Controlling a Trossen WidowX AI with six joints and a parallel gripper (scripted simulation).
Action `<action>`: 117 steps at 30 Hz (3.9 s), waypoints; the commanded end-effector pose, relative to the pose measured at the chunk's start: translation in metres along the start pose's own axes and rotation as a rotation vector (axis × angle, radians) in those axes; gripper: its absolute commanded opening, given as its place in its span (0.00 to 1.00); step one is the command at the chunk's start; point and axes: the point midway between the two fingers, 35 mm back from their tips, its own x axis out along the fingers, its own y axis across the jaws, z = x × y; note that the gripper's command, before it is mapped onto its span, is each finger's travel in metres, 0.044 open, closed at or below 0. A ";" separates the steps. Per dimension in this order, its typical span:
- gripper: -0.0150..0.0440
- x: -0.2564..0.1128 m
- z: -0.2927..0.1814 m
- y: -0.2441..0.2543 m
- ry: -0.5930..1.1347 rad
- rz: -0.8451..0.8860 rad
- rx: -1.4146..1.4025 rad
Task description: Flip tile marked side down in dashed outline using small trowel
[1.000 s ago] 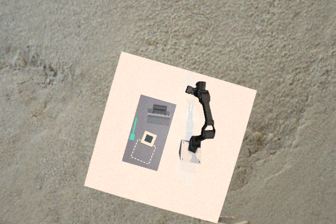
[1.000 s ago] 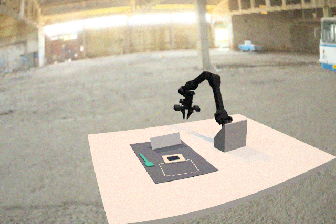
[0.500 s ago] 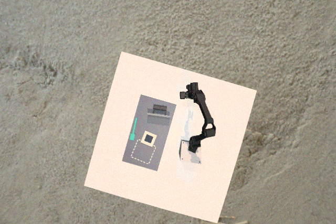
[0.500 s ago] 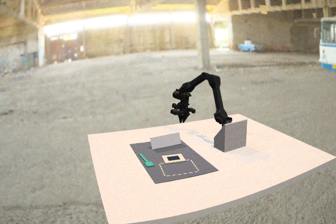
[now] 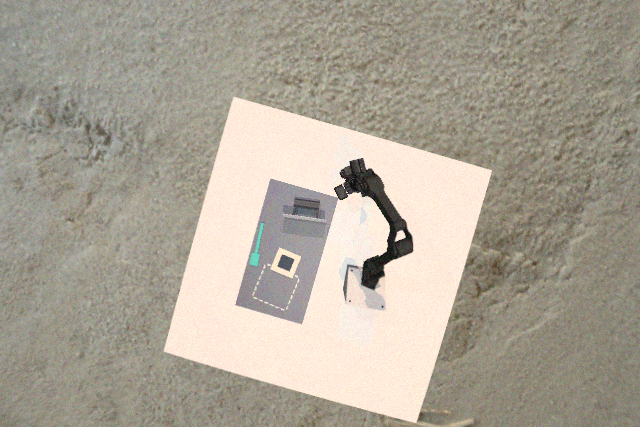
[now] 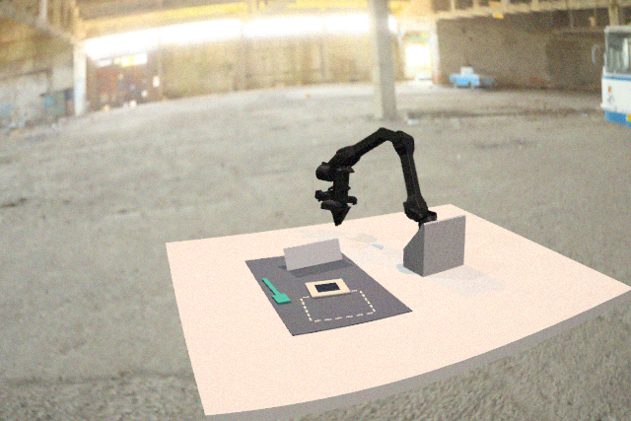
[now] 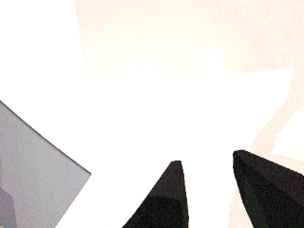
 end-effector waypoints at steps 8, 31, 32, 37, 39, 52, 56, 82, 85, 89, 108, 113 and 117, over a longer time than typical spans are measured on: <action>0.42 0.004 -0.005 0.035 0.052 0.027 -0.325; 0.42 0.001 -0.021 0.103 0.112 0.083 -0.991; 0.42 0.001 -0.021 0.106 0.114 0.085 -1.024; 0.42 -0.002 -0.026 0.120 0.122 0.094 -1.189; 0.42 -0.003 -0.027 0.126 0.125 0.097 -1.256; 0.42 -0.012 -0.040 0.159 0.137 0.111 -1.694; 0.42 -0.015 -0.044 0.169 0.140 0.111 -1.830; 0.42 -0.036 -0.064 0.212 0.146 0.085 -2.482; 0.42 -0.036 -0.064 0.212 0.146 0.086 -2.481; 0.42 -0.032 -0.064 0.211 0.147 0.085 -2.483; 0.42 -0.009 -0.064 0.202 0.153 0.077 -2.497; 0.42 -0.004 -0.067 0.204 0.153 0.077 -2.497; 0.42 0.001 -0.071 0.205 0.153 0.077 -2.497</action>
